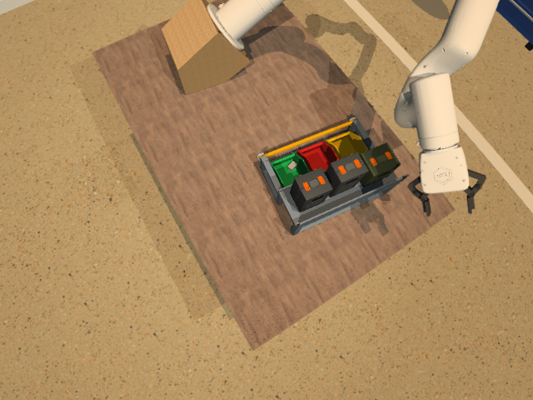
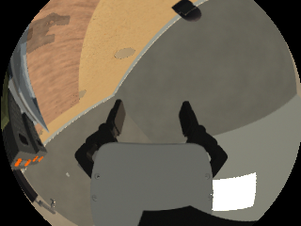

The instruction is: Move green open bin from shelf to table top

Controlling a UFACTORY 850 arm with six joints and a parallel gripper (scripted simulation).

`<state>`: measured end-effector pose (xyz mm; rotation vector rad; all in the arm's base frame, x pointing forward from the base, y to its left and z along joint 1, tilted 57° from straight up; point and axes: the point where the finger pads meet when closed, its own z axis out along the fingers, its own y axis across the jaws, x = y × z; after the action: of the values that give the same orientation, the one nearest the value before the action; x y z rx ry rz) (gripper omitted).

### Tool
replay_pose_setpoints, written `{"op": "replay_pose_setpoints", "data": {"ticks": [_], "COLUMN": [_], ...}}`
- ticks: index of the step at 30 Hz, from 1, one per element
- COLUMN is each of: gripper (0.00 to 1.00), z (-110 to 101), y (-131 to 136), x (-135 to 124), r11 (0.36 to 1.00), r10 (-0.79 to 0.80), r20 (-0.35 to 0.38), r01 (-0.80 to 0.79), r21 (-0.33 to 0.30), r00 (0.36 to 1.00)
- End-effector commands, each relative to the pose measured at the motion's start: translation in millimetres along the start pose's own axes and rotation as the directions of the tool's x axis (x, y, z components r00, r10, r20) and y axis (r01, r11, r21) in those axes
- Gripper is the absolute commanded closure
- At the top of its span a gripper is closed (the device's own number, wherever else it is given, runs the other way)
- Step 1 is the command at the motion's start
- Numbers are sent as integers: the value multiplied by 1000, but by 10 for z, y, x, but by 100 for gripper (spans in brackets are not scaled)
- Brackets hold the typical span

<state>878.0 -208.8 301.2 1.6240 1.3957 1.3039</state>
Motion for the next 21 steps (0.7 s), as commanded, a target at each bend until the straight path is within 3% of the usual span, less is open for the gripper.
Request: {"op": "replay_pose_setpoints", "data": {"ticks": [1, 12, 17, 21], "gripper": [0, 0, 0, 0], "z": [-4, -4, -443, -443], "y": [12, 12, -191, -191], "x": [-7, -7, 120, 120], "r11": [1000, 1000, 1000, 1000], "r10": [0, 0, 0, 0], "r20": [1, 1, 1, 1], "r01": [0, 0, 0, 0], "r21": [-2, -2, -2, -2], "r00": [1000, 1000, 1000, 1000]}}
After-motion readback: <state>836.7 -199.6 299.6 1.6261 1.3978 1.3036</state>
